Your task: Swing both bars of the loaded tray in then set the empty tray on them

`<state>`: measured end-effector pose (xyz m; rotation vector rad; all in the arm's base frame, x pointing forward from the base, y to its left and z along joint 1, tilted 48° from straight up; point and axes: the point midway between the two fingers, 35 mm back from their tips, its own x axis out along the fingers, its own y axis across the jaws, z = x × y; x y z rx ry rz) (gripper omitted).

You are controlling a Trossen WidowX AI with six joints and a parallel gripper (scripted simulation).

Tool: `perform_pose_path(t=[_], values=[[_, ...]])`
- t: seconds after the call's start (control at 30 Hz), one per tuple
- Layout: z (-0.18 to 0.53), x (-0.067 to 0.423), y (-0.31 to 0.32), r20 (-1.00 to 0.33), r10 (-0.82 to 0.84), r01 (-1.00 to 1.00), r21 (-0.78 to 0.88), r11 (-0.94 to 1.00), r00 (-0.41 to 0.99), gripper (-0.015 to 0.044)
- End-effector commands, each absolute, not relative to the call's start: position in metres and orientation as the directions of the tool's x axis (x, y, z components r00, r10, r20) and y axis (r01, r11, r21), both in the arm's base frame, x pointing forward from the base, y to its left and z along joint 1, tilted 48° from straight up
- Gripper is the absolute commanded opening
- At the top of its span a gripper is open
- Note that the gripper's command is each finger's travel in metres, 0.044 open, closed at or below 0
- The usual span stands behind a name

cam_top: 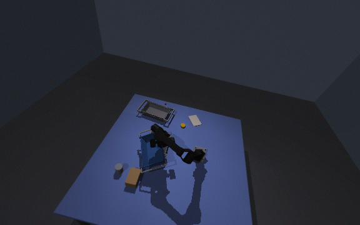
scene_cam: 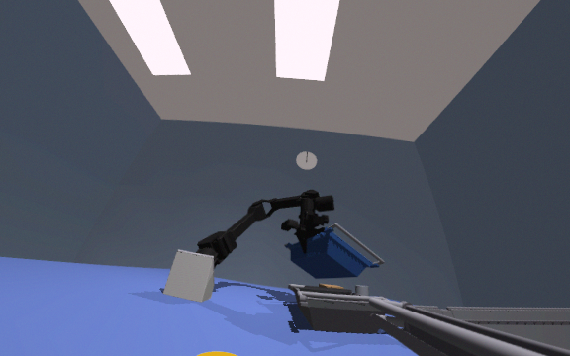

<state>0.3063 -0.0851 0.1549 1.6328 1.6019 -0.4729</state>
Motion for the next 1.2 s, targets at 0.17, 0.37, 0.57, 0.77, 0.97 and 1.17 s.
perform_pose_path(t=[0.17,0.37,0.57,0.77,0.97,1.17], values=[[0.138,0.308,-0.122,-0.730,0.663,0.974,0.226,0.005,0.166,0.0000],[0.120,0.305,-0.143,-0.722,0.671,0.982,0.183,-0.052,0.169,0.0000],[0.106,0.302,-0.159,-0.714,0.679,0.984,0.150,-0.094,0.173,0.0000],[0.106,0.302,-0.159,-0.714,0.679,0.984,0.150,-0.094,0.173,0.0000],[0.106,0.302,-0.159,-0.714,0.679,0.984,0.150,-0.094,0.173,0.0000],[0.106,0.302,-0.159,-0.714,0.679,0.984,0.150,-0.094,0.173,0.0000]])
